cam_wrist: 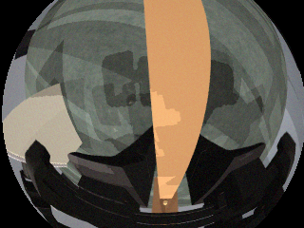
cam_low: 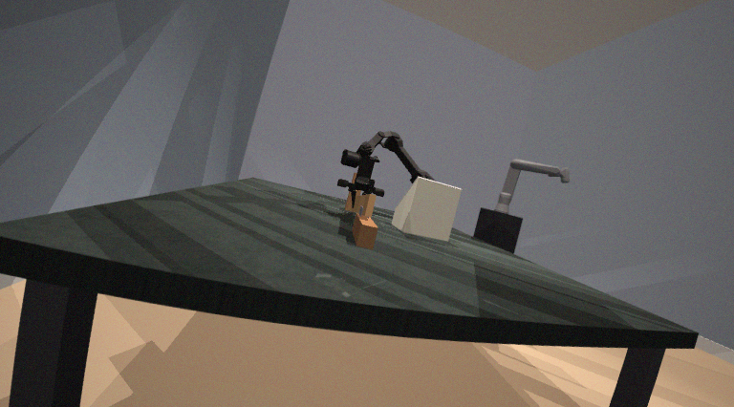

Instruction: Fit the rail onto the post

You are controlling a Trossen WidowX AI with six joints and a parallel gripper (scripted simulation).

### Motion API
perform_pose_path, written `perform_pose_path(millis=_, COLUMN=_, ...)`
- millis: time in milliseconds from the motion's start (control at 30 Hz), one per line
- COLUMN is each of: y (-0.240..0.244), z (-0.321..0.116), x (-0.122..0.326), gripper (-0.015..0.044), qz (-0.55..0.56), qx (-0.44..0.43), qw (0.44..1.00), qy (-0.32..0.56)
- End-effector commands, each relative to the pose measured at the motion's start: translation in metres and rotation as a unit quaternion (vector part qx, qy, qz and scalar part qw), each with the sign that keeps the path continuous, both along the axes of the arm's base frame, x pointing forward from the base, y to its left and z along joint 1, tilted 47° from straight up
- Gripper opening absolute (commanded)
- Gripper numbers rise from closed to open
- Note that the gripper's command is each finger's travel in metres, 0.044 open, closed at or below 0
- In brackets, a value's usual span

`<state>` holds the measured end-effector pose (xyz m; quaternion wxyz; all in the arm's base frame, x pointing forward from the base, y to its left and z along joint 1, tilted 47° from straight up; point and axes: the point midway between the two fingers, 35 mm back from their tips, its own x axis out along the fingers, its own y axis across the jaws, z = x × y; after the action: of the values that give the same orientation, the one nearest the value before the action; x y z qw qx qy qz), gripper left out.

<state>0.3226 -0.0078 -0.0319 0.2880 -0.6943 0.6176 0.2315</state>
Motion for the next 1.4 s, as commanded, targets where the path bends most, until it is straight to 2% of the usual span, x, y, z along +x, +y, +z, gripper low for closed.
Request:
perform_pose_path(millis=0, y=0.005, z=0.002, x=0.001, gripper=0.0, qz=0.002, qx=0.004, qw=1.0, qy=-0.001)
perform_pose_path(millis=1367, y=0.02, z=0.016, x=-0.001, gripper=0.0, qz=0.002, qx=0.005, qw=1.0, qy=-0.001)
